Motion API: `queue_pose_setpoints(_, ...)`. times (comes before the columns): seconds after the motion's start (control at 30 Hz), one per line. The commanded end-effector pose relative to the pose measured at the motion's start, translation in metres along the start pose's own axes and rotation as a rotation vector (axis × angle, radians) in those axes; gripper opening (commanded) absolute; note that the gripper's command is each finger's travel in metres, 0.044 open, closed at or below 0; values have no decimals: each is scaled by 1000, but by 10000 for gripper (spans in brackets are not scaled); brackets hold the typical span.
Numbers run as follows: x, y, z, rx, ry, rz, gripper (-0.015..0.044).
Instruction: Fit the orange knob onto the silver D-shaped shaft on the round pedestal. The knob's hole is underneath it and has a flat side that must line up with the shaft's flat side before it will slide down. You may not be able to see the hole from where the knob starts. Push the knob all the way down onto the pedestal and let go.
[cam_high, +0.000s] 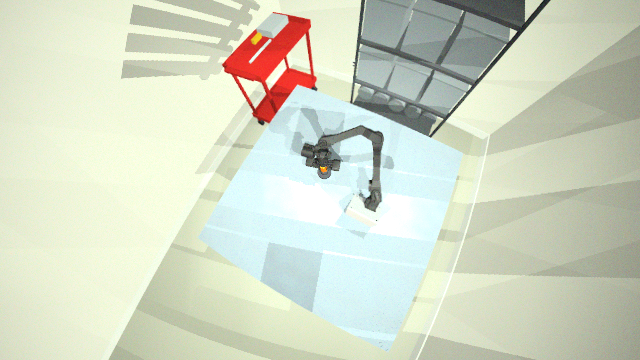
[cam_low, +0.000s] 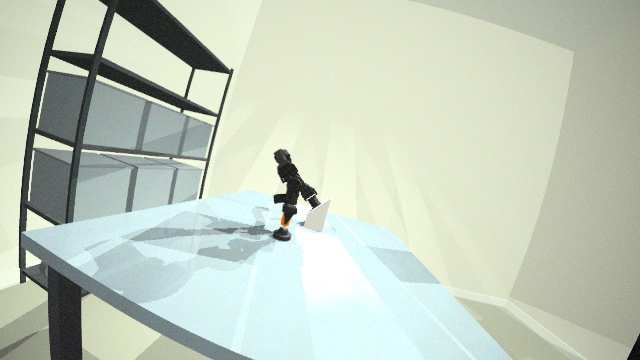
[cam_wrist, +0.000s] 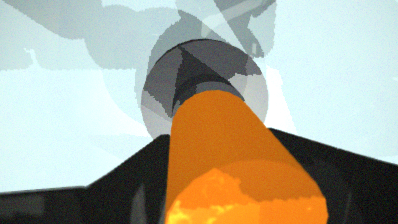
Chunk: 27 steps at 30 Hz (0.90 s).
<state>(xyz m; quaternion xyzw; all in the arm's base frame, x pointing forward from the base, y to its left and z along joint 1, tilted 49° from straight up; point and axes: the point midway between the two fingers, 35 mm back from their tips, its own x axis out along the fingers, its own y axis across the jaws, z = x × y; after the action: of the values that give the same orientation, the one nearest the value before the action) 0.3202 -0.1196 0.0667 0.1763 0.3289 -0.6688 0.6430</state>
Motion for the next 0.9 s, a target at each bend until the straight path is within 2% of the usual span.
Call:
queue_pose_setpoints(0.0, -1, 1, 0, -2, -2, 5, 0)
queue_pose_setpoints(0.87, 5, -2, -2, -2, -3, 5, 0)
